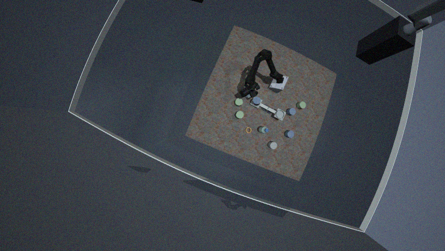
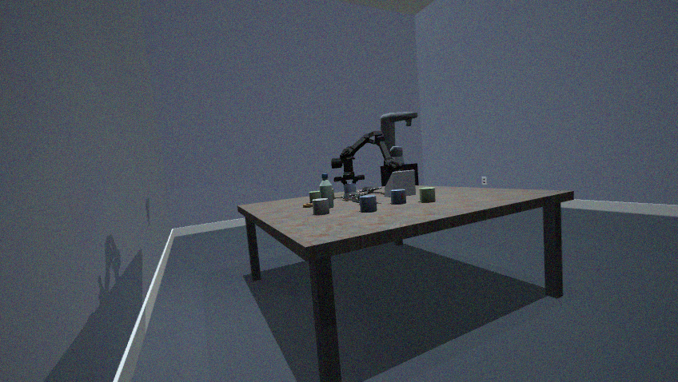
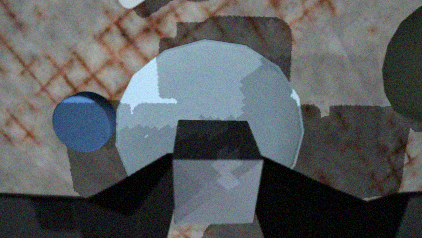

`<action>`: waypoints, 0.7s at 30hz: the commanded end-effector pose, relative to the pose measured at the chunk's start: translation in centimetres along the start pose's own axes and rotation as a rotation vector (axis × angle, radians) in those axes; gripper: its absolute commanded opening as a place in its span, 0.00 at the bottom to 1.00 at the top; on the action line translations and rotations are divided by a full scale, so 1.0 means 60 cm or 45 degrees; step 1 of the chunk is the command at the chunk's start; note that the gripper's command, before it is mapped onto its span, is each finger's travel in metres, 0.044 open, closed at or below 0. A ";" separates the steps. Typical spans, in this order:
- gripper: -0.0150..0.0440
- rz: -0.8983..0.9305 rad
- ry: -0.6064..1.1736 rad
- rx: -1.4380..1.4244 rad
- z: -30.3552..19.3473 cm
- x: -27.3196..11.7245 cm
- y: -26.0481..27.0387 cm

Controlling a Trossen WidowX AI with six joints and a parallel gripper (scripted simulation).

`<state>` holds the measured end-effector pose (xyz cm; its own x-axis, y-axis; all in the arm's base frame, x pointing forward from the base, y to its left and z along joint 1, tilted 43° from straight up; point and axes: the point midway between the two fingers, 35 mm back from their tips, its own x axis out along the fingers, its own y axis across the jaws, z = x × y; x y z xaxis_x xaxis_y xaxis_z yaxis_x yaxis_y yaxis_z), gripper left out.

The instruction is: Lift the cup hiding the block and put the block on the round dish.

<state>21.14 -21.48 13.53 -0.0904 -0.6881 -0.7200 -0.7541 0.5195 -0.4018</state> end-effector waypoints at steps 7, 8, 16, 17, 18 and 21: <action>0.25 -0.001 -0.003 -0.005 0.001 0.021 0.000; 0.25 -0.001 -0.003 -0.005 0.001 0.024 0.000; 0.39 -0.006 0.000 0.003 0.000 0.028 -0.002; 0.43 -0.006 0.000 0.003 0.000 0.028 -0.002; 0.48 -0.006 0.000 0.003 0.000 0.028 -0.002; 0.61 -0.006 0.000 0.003 0.000 0.028 -0.002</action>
<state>21.07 -22.70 12.34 -0.0865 -0.6899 -0.7187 -0.7543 0.5166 -0.4051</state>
